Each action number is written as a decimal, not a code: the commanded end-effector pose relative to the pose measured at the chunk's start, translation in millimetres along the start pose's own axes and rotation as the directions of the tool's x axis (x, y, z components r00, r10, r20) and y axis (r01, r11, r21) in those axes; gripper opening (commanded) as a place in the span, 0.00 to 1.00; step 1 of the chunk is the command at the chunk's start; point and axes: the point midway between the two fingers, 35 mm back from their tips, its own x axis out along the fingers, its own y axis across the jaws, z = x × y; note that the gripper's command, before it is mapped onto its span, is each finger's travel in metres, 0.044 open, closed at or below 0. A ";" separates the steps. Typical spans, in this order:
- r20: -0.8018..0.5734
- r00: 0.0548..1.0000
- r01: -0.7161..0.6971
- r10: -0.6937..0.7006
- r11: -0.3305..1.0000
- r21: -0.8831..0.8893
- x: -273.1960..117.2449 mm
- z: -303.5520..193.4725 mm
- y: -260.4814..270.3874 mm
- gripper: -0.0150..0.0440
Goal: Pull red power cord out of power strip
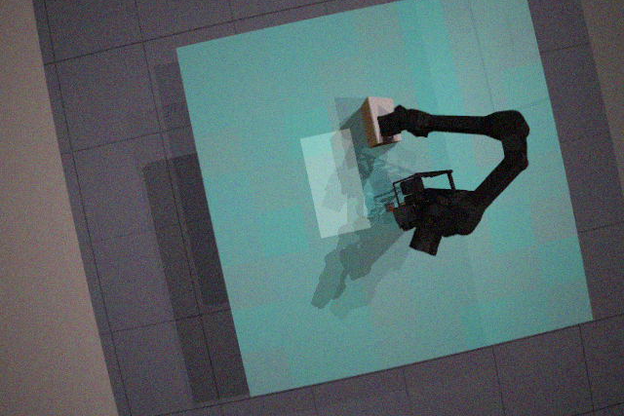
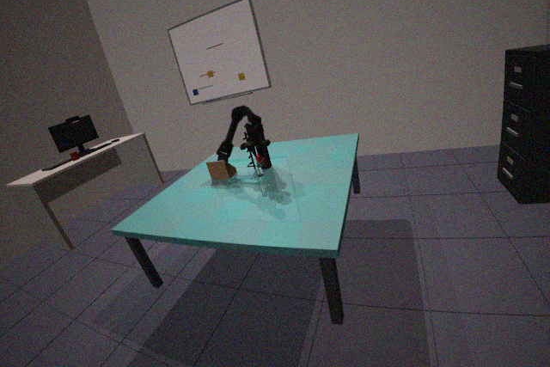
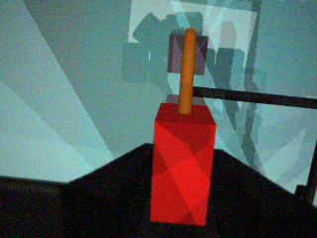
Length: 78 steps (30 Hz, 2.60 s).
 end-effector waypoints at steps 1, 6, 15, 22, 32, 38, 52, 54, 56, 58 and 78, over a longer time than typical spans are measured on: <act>0.000 1.000 0.000 0.000 1.000 0.000 -0.3 0.0 0.0 0.28; 0.000 1.000 0.000 0.000 1.000 0.000 -0.4 1.5 0.2 0.25; 0.001 1.000 0.000 0.000 1.000 0.002 -0.9 15.0 1.6 0.25; 0.002 1.000 0.000 0.000 1.000 0.003 -1.7 26.4 2.3 0.25; 0.002 1.000 0.000 0.000 1.000 0.004 -4.1 42.5 2.6 0.25; 0.002 1.000 0.000 0.000 1.000 0.005 -5.8 52.1 2.2 0.25; -0.006 1.000 0.025 -0.025 0.999 -0.031 0.9 50.1 1.5 0.39; -0.006 1.000 0.025 -0.025 0.999 -0.031 0.9 50.1 1.5 0.48; -0.006 1.000 0.025 -0.025 0.999 -0.031 0.9 50.1 1.5 0.53; -0.006 1.000 0.025 -0.025 0.999 -0.031 0.9 50.1 1.5 0.53; -0.003 1.000 0.001 -0.001 1.000 0.007 -10.1 43.9 1.0 0.53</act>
